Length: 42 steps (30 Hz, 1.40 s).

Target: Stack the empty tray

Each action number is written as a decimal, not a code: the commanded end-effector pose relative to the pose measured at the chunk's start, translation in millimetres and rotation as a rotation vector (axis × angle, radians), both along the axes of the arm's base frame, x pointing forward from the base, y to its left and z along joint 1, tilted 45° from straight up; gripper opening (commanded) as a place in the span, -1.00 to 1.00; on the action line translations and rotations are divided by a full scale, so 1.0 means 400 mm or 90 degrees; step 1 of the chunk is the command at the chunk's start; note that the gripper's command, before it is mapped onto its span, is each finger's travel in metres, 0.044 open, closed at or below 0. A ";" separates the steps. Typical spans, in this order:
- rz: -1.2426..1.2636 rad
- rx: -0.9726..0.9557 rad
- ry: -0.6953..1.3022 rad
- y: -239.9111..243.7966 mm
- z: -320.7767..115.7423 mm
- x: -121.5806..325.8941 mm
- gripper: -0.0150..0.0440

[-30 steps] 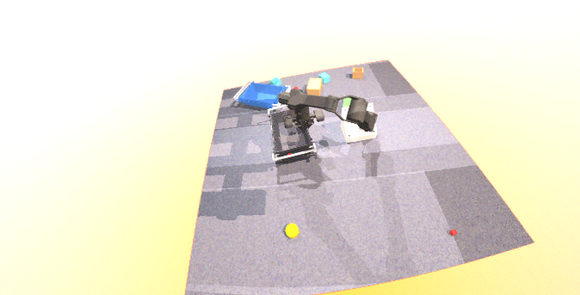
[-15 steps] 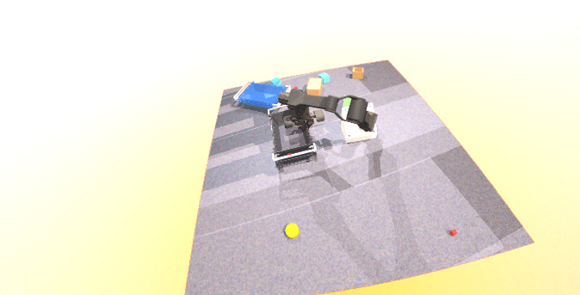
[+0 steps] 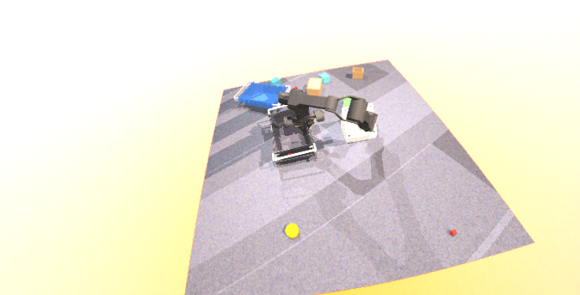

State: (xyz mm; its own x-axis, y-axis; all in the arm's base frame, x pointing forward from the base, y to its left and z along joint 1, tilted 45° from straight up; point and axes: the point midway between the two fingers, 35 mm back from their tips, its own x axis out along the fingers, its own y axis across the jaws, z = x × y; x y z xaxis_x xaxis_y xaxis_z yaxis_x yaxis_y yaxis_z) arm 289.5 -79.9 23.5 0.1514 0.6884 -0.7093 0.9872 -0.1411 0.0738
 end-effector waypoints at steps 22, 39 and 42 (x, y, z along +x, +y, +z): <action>0.016 0.001 0.006 0.018 -0.003 -0.003 -0.19; 0.016 0.001 0.006 0.018 -0.003 -0.003 0.65; 0.016 0.001 0.006 0.018 -0.003 -0.003 0.80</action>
State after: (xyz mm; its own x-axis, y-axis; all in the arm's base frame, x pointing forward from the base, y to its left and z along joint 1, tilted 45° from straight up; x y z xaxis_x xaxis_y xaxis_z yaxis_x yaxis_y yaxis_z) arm 288.7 -73.0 22.6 0.1302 0.6932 -0.7089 0.9906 -0.1206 0.0641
